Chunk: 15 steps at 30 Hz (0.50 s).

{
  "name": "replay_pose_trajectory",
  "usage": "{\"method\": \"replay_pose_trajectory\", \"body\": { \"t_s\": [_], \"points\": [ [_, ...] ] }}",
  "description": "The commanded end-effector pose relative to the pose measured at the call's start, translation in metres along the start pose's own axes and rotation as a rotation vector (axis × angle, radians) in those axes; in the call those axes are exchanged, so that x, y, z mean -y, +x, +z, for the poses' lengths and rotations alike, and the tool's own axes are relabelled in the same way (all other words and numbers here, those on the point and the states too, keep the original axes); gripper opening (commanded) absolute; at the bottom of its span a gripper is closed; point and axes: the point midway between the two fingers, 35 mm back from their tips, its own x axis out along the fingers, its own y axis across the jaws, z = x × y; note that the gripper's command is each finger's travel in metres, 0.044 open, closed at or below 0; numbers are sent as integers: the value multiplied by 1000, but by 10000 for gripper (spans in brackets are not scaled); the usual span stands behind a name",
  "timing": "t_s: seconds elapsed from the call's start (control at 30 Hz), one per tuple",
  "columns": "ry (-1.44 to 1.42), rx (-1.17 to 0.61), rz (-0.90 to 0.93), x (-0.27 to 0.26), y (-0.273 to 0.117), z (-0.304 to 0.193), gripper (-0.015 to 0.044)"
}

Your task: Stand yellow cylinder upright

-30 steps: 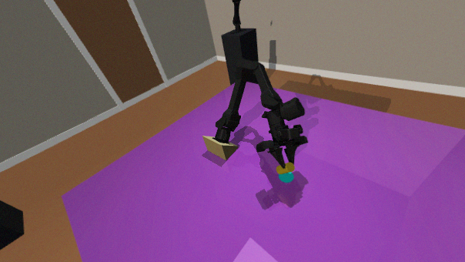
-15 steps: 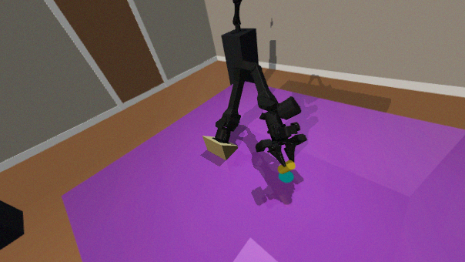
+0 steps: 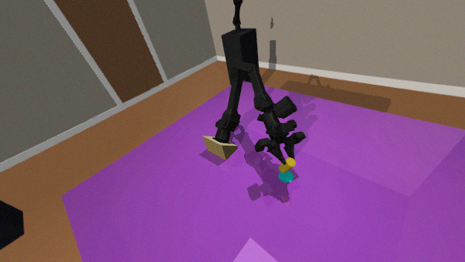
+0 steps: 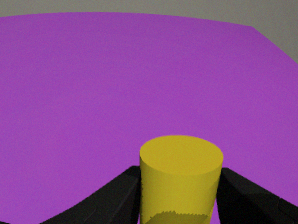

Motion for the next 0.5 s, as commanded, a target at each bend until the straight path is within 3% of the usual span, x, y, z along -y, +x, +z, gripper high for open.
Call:
{"method": "replay_pose_trajectory", "body": {
  "t_s": [0.0,0.47],
  "points": [
    [14,39,9,-1,-4,3,105],
    [58,132,38,-2,-13,3,105]
  ]
}}
